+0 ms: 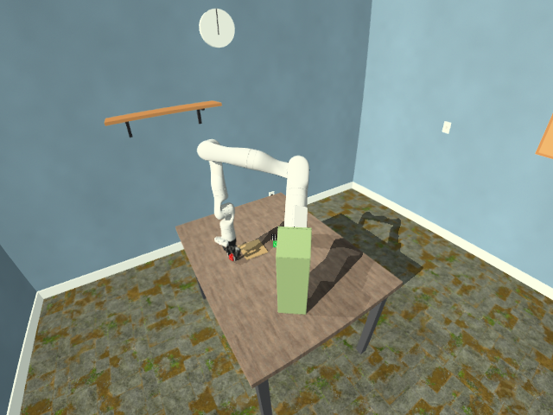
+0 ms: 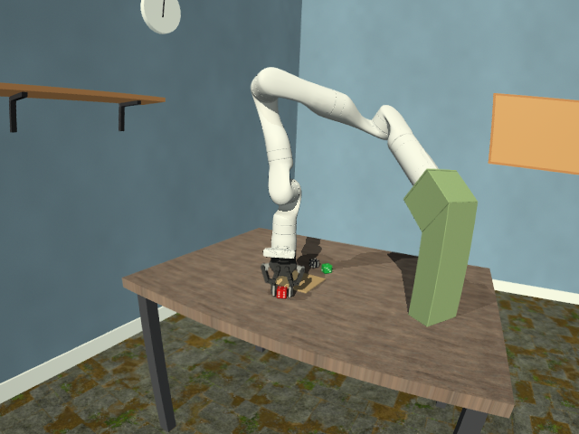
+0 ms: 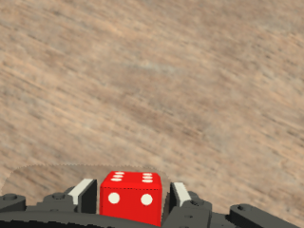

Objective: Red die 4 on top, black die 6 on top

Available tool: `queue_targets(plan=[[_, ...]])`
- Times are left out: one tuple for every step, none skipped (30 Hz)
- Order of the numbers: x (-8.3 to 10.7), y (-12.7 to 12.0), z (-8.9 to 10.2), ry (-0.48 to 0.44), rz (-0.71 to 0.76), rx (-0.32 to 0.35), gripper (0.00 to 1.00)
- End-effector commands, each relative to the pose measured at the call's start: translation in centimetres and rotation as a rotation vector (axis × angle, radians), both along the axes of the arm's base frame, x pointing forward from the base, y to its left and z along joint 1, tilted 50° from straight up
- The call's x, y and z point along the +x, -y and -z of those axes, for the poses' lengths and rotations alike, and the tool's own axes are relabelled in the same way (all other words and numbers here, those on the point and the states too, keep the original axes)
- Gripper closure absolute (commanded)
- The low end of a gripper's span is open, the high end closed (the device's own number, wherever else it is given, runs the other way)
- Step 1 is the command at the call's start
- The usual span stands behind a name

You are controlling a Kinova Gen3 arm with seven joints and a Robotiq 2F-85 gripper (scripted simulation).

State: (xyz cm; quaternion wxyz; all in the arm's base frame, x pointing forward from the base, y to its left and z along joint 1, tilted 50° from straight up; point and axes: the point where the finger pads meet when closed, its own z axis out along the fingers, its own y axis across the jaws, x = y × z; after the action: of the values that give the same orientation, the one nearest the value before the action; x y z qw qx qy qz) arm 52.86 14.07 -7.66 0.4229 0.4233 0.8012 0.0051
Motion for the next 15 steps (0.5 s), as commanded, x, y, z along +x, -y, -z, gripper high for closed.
queue_targets(plan=[[-0.01, -0.09, -0.03, 0.000, -0.001, 0.001, 0.54], [-0.01, -0.09, -0.03, 0.000, -0.001, 0.001, 0.54], [-0.01, -0.09, -0.03, 0.000, -0.001, 0.001, 0.54], [-0.01, -0.09, -0.03, 0.000, -0.001, 0.001, 0.54], [-0.01, -0.09, -0.03, 0.000, -0.001, 0.001, 0.54], [-0.01, -0.09, -0.03, 0.000, -0.001, 0.001, 0.54], [-0.01, -0.09, -0.03, 0.000, -0.001, 0.001, 0.54], [-0.01, -0.09, -0.03, 0.000, -0.001, 0.001, 0.54], [-0.01, -0.09, -0.03, 0.000, -0.001, 0.001, 0.54], [-0.01, -0.09, -0.03, 0.000, -0.001, 0.001, 0.54], [-0.01, -0.09, -0.03, 0.000, -0.001, 0.001, 0.54], [-0.01, -0.09, -0.03, 0.000, -0.001, 0.001, 0.74], [-0.01, -0.09, -0.03, 0.000, -0.001, 0.001, 0.74], [-0.01, -0.09, -0.03, 0.000, -0.001, 0.001, 0.74], [-0.01, -0.09, -0.03, 0.000, -0.001, 0.001, 0.74]])
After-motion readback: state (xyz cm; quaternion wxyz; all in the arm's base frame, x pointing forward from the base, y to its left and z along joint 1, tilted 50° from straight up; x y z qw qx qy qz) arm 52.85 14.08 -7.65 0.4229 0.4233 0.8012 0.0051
